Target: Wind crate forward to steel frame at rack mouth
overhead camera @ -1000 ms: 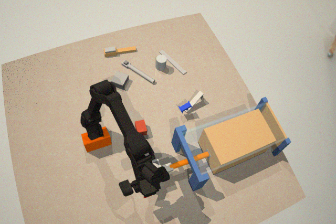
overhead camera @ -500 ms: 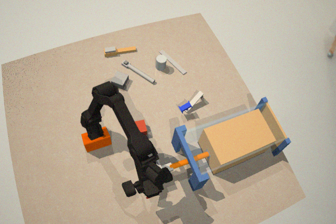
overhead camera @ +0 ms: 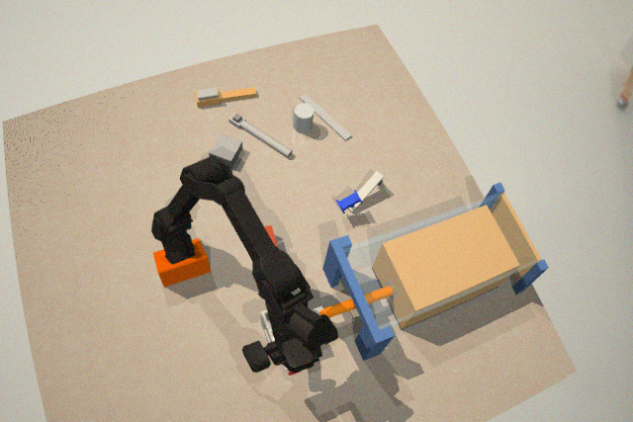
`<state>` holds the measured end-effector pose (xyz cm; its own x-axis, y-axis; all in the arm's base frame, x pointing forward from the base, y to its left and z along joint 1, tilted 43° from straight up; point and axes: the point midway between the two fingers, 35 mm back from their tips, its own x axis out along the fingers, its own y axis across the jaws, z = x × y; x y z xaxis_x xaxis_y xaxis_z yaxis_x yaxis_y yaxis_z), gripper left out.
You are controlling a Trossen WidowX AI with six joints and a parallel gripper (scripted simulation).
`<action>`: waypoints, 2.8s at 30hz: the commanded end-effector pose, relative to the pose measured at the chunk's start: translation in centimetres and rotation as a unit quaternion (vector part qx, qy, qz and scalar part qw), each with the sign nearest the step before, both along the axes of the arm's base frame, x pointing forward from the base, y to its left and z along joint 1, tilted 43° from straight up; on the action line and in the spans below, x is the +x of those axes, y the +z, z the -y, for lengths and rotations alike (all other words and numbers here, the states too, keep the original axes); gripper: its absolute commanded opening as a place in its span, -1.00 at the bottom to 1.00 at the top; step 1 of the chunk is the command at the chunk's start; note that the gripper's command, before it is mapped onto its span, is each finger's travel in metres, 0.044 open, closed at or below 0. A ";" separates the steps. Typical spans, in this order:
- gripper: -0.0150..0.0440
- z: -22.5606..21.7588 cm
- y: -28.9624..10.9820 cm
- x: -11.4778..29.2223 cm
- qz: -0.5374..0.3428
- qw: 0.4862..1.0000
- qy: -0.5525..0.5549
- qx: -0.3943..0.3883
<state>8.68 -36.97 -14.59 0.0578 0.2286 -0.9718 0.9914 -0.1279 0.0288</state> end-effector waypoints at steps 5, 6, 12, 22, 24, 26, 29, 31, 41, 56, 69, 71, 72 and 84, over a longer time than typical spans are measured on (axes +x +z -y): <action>-0.49 -0.7 -0.9 2.3 0.015 1.000 0.003 0.016; -0.49 -0.6 -0.9 2.4 0.015 1.000 0.003 0.016; -0.49 -0.5 -0.9 3.0 0.015 1.000 0.003 0.016; -0.49 -0.4 -0.9 4.0 0.016 1.000 0.003 0.016; -0.49 -0.3 -0.8 4.3 0.016 1.000 0.003 0.016; -0.49 -0.3 -0.8 4.4 0.016 1.000 0.003 0.016; -0.49 -0.3 -0.8 4.7 0.016 1.000 0.003 0.016; -0.49 -0.3 -0.8 5.0 0.016 1.000 0.003 0.016; -0.49 -0.3 -0.6 6.0 0.017 1.000 0.003 0.016; -0.49 -0.4 -0.3 7.4 0.017 1.000 0.003 0.017; -0.49 -0.7 0.2 8.7 0.018 1.000 0.003 0.017; -0.49 -0.8 0.2 8.8 0.018 1.000 0.003 0.017; -0.49 -0.8 0.2 8.9 0.018 1.000 0.003 0.017; -0.49 -1.2 0.7 10.0 0.018 1.000 0.003 0.017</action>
<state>15.81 -37.75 -14.04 0.0550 0.2096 -0.9762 0.9888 -0.1473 0.0241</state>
